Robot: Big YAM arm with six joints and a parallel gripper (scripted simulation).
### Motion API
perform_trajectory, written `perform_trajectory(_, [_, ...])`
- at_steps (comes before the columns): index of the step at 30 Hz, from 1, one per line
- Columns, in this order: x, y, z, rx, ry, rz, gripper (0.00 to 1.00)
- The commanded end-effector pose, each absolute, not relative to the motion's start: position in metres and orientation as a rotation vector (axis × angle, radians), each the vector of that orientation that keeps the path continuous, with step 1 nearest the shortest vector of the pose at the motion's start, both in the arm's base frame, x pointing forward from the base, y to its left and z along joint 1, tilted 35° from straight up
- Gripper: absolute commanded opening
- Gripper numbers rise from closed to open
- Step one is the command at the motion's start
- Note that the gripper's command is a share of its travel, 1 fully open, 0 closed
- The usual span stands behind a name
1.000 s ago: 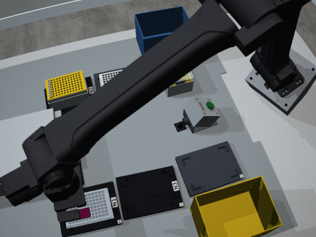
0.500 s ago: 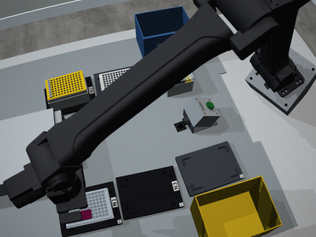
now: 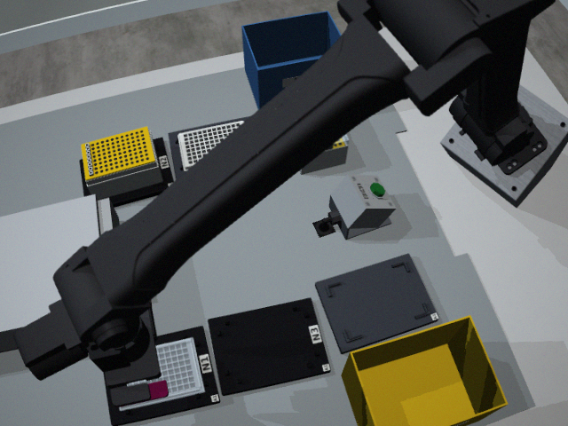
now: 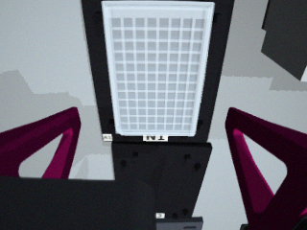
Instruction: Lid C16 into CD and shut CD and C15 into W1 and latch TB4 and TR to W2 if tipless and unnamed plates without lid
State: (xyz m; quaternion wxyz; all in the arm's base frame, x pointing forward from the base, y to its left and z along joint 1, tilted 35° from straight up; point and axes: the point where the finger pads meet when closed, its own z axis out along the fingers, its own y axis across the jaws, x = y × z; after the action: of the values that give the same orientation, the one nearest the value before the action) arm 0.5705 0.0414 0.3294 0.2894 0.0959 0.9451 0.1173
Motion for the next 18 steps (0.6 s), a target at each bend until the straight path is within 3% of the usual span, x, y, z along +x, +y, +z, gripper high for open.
perform_trajectory(1, [0.58,0.045,0.316,0.265,2.531,0.314,1.0])
perform_trajectory(18, [0.591,0.05,0.299,0.261,2.532,0.315,1.0])
